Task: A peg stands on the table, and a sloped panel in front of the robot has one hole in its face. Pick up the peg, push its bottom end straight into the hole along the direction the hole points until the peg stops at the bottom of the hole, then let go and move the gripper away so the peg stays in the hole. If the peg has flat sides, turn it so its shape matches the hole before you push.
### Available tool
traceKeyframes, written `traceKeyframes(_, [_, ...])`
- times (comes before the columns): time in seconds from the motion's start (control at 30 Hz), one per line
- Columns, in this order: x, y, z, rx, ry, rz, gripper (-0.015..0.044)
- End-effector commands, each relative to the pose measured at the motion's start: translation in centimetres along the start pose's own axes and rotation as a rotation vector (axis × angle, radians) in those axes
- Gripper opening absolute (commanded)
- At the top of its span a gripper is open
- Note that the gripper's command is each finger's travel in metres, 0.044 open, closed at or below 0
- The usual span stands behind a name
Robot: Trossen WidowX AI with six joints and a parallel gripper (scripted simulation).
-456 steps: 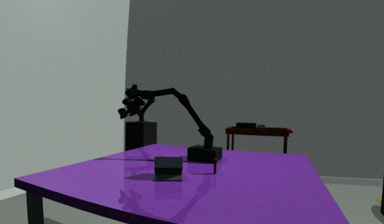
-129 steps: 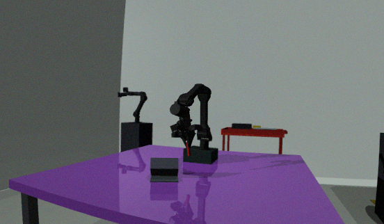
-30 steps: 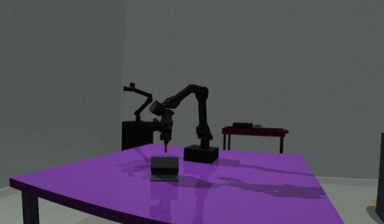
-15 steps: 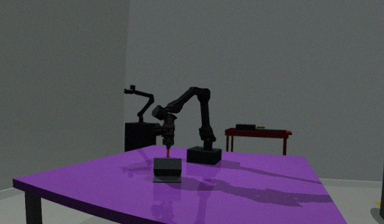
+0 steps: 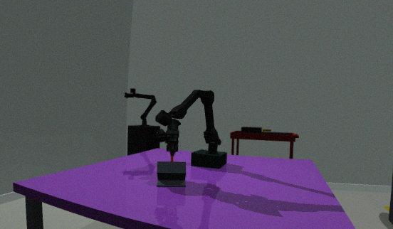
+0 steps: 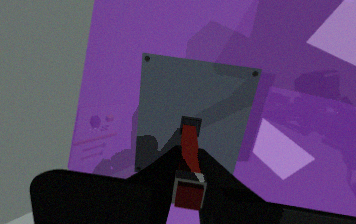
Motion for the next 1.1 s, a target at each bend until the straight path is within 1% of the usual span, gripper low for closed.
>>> traceKeyframes(0.0, [0.0,0.35,-0.09,-0.004,0.003,-0.002,0.0])
traceKeyframes(0.47, [0.0,0.01,-0.01,0.0,0.0,0.0,0.0])
traceKeyframes(1.07, [0.02,0.92,-0.22,0.0,0.0,0.0,0.0])
Point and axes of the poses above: the point midway between the two fingers, 35 mm back from their tips, its own y axis out along the fingers, its own z axis across the jaws, x = y × z, the point moved 8 cm from there along -y, back along the fingers, and after that the axes turned 9 degrees about -y, right-handed, at the moved point
